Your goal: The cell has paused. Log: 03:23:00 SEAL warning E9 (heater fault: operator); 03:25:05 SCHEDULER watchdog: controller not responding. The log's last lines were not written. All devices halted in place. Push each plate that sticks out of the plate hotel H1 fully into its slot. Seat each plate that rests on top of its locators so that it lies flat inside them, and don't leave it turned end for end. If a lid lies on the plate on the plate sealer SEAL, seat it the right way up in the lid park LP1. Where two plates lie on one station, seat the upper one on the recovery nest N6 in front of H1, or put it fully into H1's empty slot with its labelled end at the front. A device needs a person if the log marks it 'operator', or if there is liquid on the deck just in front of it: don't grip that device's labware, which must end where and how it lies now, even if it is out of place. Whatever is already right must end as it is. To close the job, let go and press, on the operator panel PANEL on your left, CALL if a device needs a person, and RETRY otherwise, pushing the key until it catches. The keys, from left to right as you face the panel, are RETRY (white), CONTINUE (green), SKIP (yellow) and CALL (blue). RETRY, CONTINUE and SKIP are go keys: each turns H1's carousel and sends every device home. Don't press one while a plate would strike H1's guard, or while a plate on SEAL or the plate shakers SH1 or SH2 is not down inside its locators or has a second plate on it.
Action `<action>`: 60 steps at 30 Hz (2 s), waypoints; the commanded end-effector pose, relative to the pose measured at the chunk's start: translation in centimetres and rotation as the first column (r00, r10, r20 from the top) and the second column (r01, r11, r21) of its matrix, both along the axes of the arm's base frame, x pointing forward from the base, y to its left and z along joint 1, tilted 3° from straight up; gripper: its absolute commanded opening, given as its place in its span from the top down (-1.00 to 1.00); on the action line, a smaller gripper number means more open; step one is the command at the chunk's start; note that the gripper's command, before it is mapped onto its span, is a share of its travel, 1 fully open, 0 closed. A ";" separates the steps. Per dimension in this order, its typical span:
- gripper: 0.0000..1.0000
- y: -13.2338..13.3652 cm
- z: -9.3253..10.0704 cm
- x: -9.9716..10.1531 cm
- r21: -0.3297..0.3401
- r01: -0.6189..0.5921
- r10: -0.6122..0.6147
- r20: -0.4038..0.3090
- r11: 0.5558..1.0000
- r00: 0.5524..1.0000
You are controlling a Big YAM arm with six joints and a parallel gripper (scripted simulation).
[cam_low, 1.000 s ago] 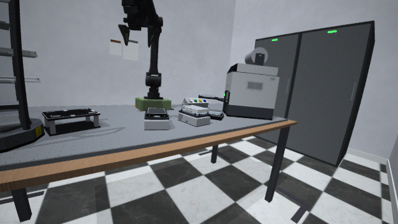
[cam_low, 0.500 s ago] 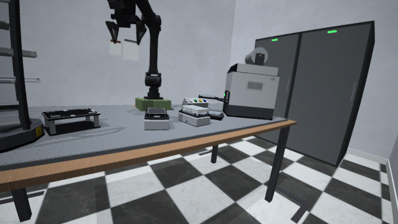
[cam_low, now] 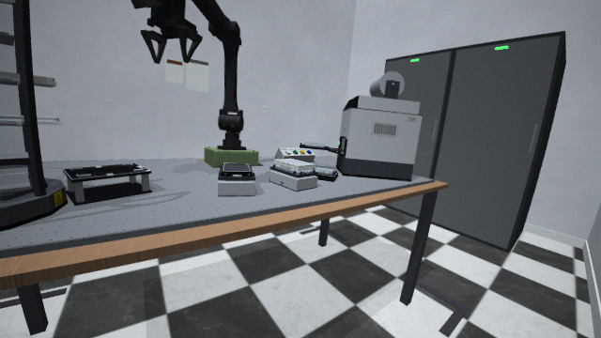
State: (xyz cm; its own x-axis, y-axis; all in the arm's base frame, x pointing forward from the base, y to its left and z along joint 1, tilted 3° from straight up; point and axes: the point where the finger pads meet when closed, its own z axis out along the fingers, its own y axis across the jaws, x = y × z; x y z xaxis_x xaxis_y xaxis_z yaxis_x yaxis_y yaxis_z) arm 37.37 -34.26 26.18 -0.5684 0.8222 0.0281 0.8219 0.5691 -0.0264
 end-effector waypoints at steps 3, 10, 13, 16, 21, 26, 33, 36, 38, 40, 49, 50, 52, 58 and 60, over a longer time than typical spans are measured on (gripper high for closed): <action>-1.00 -2.3 1.7 0.3 -0.020 0.004 -0.004 0.017 1.000 1.000; -1.00 -4.6 1.6 -0.4 -0.021 0.004 -0.004 0.015 1.000 1.000; -1.00 -5.6 1.6 -0.7 -0.021 0.004 -0.004 0.015 1.000 1.000; -1.00 -5.9 1.6 -0.9 -0.021 0.004 -0.004 0.015 1.000 1.000; -1.00 -7.5 1.6 -1.4 -0.021 0.004 -0.004 0.014 1.000 1.000; -1.00 -9.1 1.6 -1.9 -0.022 0.004 -0.004 0.013 1.000 1.000; -1.00 -10.8 1.5 -2.3 -0.027 0.004 -0.004 0.017 1.000 1.000; -1.00 -11.9 1.5 -2.6 -0.031 0.004 -0.004 0.019 1.000 1.000; -1.00 -12.5 1.5 -2.8 -0.032 0.004 -0.004 0.018 0.999 1.000; -1.00 -13.1 1.5 -3.0 -0.032 0.004 -0.004 0.018 0.999 1.000; -1.00 -13.2 1.7 -3.8 -0.092 0.034 -0.030 0.045 0.995 0.999; -1.00 -13.2 1.7 -3.8 -0.092 0.034 -0.030 0.045 0.995 0.999; -1.00 -12.8 1.7 -3.3 -0.132 0.037 -0.028 0.065 0.991 0.997; -1.00 -12.9 1.7 -3.2 -0.248 0.083 -0.052 0.129 0.965 0.990; -1.00 -12.9 1.7 -3.2 -0.286 0.100 -0.059 0.151 0.953 0.987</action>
State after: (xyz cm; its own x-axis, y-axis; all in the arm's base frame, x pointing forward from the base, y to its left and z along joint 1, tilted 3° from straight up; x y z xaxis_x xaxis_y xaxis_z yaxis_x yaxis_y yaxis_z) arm 33.24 -47.36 26.13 -0.5144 0.8367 -0.1880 0.8568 0.5105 -0.0721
